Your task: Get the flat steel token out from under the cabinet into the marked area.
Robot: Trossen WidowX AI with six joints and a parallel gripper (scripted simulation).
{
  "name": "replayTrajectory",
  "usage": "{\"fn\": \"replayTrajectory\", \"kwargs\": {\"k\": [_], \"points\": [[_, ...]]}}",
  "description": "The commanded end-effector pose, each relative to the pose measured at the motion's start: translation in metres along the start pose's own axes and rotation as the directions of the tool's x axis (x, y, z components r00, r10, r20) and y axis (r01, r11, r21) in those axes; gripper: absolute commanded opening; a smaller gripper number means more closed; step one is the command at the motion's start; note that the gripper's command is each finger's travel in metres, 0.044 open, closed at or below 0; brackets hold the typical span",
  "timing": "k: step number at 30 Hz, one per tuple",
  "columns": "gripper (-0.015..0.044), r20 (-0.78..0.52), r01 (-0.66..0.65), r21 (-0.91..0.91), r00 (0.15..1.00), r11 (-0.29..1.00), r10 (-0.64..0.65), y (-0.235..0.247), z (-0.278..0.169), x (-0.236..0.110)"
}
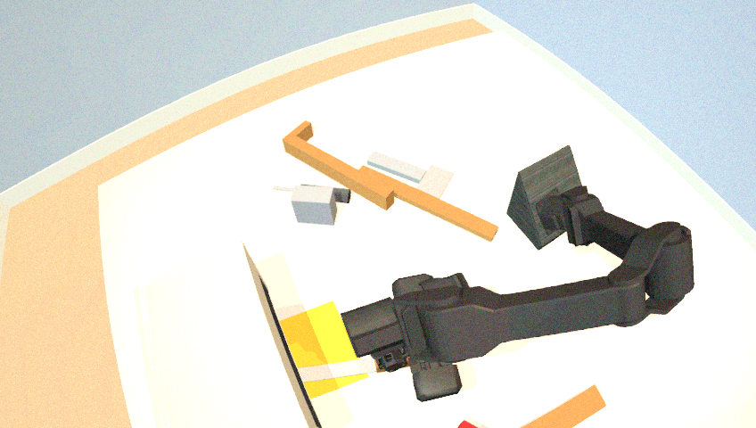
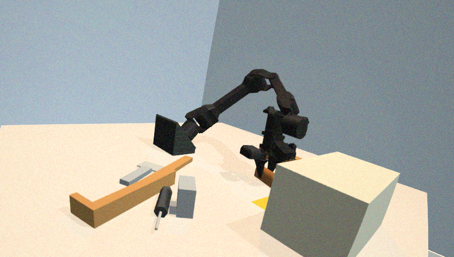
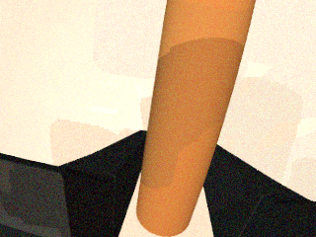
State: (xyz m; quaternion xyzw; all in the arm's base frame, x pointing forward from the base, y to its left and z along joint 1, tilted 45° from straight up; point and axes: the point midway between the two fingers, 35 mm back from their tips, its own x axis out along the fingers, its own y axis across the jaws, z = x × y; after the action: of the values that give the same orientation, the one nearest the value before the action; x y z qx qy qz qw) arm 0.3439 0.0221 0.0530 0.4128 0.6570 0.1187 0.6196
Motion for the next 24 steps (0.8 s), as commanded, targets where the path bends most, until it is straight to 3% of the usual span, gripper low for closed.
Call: {"fn": "replayTrajectory", "kwargs": {"k": [1, 24], "points": [[0.0000, -0.004, -0.001, 0.004, 1.000, 1.000, 0.001, 0.000, -0.005, 0.001], [0.0000, -0.005, -0.001, 0.005, 1.000, 1.000, 0.001, 0.001, -0.032, 0.001]]}}
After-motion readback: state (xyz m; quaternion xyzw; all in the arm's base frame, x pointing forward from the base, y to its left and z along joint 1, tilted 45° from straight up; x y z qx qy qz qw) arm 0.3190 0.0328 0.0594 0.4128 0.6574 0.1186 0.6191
